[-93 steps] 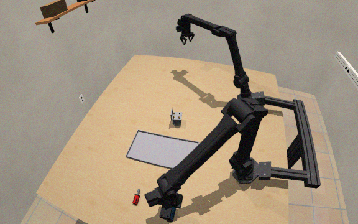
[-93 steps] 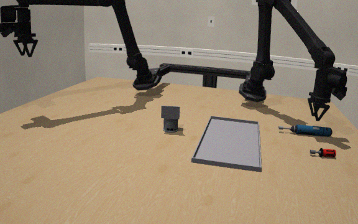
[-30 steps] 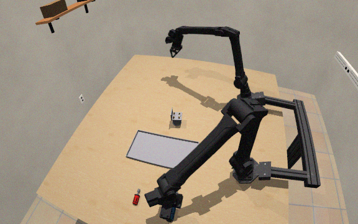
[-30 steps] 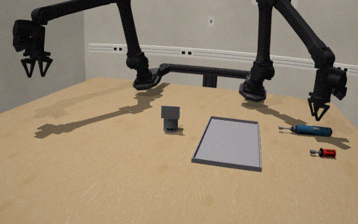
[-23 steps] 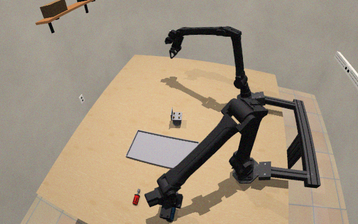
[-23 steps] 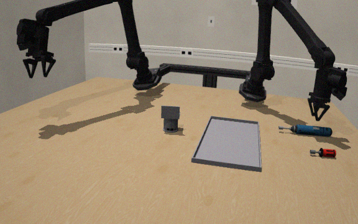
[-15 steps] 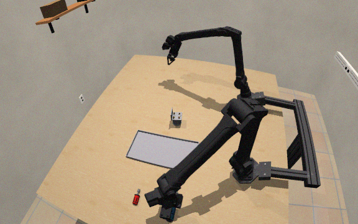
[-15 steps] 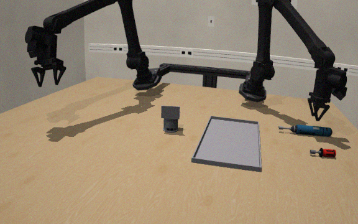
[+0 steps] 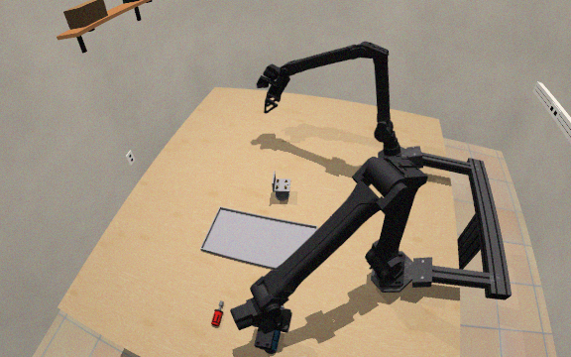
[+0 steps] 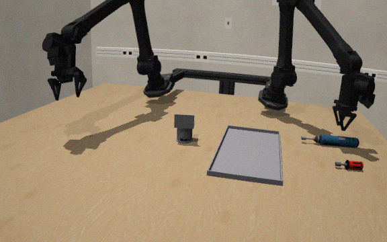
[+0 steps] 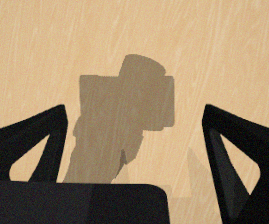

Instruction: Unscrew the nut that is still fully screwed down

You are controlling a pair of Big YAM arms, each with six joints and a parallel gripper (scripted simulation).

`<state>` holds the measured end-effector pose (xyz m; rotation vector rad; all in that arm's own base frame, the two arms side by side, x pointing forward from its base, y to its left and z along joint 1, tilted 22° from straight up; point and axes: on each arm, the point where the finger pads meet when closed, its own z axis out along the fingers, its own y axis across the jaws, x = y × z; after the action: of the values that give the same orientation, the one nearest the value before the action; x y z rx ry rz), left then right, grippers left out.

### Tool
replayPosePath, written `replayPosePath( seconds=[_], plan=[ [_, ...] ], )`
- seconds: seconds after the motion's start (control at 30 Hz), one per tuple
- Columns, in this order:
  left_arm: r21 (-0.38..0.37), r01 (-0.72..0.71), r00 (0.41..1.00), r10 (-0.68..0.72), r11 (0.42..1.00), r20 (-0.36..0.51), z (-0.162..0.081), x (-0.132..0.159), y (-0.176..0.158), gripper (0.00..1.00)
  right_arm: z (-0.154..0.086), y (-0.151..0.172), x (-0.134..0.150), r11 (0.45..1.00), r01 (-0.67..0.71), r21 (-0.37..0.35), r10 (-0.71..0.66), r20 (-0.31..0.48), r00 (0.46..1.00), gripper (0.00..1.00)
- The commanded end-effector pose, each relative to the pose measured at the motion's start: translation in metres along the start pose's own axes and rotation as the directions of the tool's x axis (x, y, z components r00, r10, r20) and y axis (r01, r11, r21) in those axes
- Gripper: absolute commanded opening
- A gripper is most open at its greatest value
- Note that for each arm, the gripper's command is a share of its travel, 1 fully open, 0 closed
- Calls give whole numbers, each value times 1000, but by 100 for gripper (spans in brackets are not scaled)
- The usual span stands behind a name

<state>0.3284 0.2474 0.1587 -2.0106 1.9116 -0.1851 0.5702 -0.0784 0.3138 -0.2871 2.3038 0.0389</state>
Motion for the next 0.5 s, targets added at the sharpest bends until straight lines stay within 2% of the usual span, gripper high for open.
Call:
replayPosePath(
  seconds=[0.0, 0.03, 0.1, 0.13, 0.17, 0.27, 0.3, 0.33, 0.4, 0.47],
  plan=[
    [25, -10, 1000, 9, 1000, 14, -9, -6, -11, 65, -3, 7, -16, 999, 41, 4, -41, 48, 998, 86],
    [25, -10, 1000, 9, 1000, 14, -9, -6, -11, 65, -20, -13, -40, 998, 37, 41, -41, 94, 995, 86],
    [25, -10, 1000, 9, 1000, 14, -9, -6, -11, 65, -20, -13, -40, 998, 37, 41, -41, 94, 995, 86],
    [25, -10, 1000, 9, 1000, 14, -9, -6, -11, 65, -13, 3, -16, 999, 38, 16, -39, 72, 997, 86],
    [25, -10, 1000, 9, 1000, 14, -9, -6, -11, 65, -8, 22, -19, 998, 69, -8, -68, 85, 994, 86],
    [25, -10, 1000, 9, 1000, 14, -9, -6, -11, 65, -2, 41, -17, 994, 103, -31, -99, 115, 988, 86],
    [25, -10, 1000, 9, 1000, 14, -9, -6, -11, 65, 16, 47, -7, 993, 107, -50, -102, 98, 990, 86],
    [25, -10, 1000, 9, 1000, 14, -9, -6, -11, 65, 22, 53, -4, 991, 117, -61, -110, 101, 989, 86],
    [25, -10, 1000, 9, 1000, 14, -9, -6, -11, 65, 22, 67, -6, 987, 143, -72, -133, 130, 983, 86],
    [25, -10, 1000, 9, 1000, 14, -9, -6, -11, 65, 9, 81, -14, 982, 176, -71, -160, 182, 970, 86]
  ],
)
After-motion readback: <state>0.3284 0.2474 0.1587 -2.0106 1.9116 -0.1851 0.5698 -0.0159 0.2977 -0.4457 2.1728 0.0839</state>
